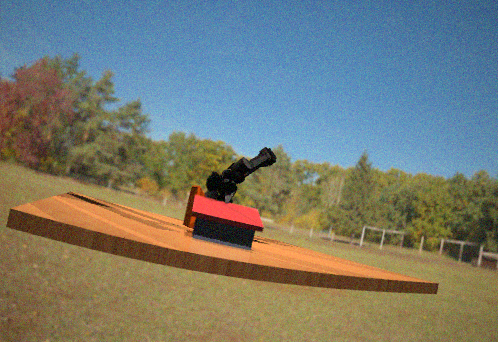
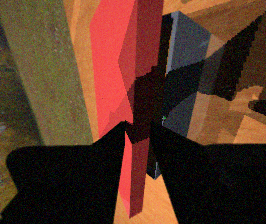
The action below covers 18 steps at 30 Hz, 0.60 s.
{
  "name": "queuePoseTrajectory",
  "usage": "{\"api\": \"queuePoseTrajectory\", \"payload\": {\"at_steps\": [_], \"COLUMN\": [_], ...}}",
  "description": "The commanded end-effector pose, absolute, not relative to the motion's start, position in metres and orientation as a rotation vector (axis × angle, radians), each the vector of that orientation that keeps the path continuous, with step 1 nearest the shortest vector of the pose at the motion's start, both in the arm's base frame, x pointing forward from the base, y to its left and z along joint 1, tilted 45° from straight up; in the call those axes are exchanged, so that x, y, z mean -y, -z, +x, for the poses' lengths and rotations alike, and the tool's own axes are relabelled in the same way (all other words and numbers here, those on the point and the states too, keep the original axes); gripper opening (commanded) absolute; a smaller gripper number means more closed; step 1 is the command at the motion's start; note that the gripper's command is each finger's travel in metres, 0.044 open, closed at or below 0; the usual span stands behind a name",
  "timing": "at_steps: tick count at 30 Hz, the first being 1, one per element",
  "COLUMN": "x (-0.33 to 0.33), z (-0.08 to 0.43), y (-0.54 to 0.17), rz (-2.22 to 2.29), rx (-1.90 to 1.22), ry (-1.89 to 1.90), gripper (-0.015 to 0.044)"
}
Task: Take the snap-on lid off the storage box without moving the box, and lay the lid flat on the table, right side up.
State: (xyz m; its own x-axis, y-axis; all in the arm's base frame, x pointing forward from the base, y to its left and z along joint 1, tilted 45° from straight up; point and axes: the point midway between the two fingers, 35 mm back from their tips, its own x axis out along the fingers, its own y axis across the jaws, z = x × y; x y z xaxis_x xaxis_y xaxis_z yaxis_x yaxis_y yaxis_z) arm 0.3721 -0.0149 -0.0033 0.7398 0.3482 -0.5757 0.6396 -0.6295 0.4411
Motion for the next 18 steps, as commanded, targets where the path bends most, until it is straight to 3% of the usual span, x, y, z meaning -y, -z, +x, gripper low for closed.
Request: {"api": "queuePoseTrajectory", "payload": {"at_steps": [1, 18], "x": [0.019, 0.037], "z": [0.375, 0.386], "y": [-0.001, -0.015], "rz": [2.292, 2.291], "rx": [-0.740, -0.739], "ry": [0.583, 0.583], "gripper": [0.0000, 0.0000]}}
